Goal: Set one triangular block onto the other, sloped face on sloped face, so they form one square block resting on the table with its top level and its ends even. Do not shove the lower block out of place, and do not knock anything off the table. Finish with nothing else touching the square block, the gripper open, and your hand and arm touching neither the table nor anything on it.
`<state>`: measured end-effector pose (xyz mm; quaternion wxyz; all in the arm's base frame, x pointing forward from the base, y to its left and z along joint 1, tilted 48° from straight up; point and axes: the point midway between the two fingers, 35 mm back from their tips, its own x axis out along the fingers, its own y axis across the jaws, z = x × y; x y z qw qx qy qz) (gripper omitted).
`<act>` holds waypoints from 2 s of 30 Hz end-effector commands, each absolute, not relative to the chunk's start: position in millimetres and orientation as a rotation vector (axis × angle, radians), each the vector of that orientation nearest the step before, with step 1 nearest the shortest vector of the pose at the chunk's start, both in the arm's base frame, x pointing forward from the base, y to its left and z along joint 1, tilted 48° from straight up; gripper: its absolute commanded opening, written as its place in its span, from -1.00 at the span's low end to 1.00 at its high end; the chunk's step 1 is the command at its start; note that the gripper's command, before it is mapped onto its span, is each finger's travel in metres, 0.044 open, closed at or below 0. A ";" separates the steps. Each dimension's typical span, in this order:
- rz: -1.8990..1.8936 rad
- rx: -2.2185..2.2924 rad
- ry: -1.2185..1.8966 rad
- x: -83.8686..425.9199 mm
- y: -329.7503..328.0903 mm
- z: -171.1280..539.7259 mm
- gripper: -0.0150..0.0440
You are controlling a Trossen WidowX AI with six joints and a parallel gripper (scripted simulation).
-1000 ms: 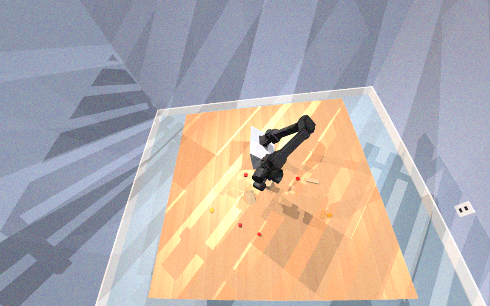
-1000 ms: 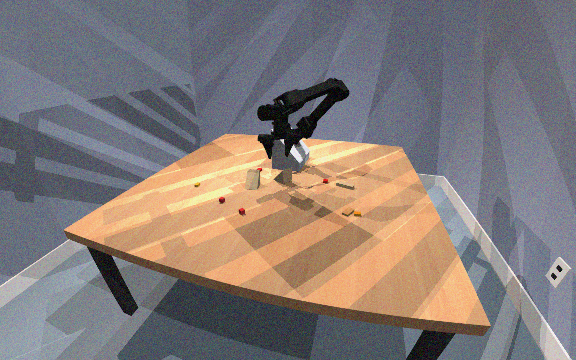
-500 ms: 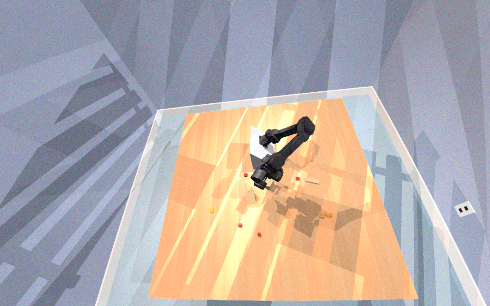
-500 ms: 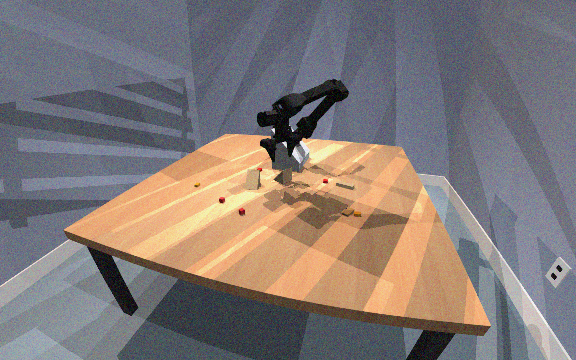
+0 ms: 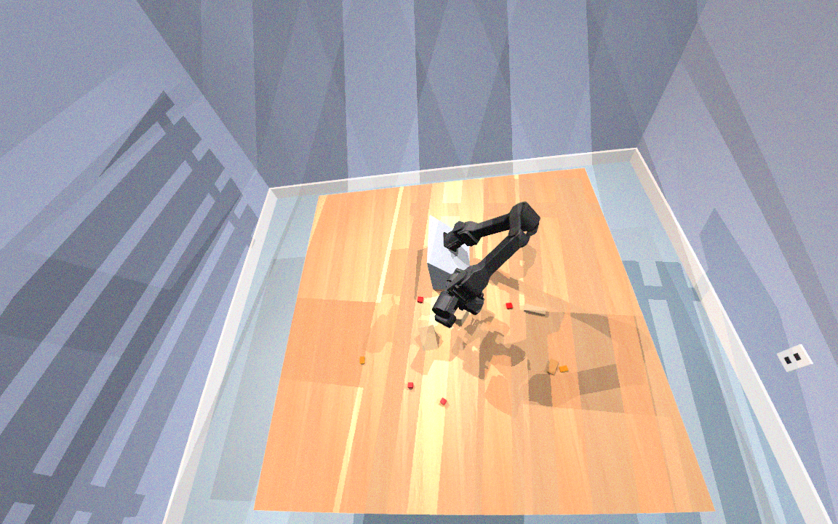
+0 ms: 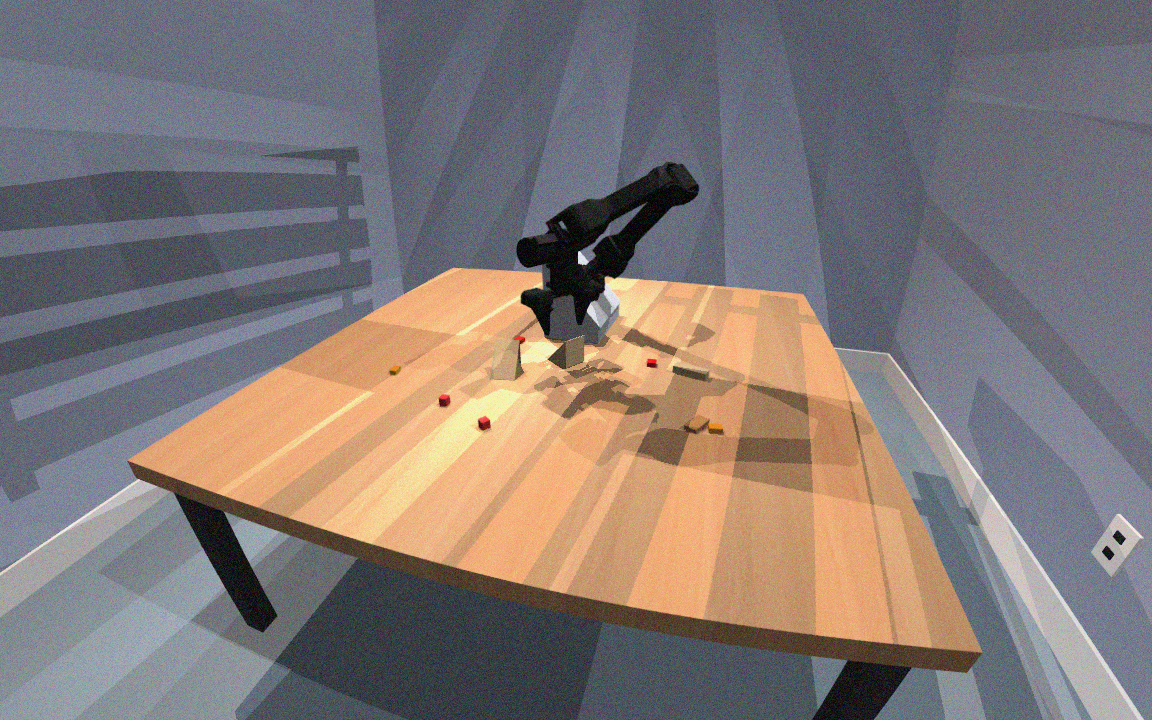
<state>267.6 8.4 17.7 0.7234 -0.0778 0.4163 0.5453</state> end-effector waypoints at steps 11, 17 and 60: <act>1.206 -0.161 0.923 267.2 28.7 0.4 1.00; 1.206 -0.160 0.922 267.0 36.7 -5.5 1.00; 1.214 -0.150 0.912 261.5 70.8 -27.2 0.04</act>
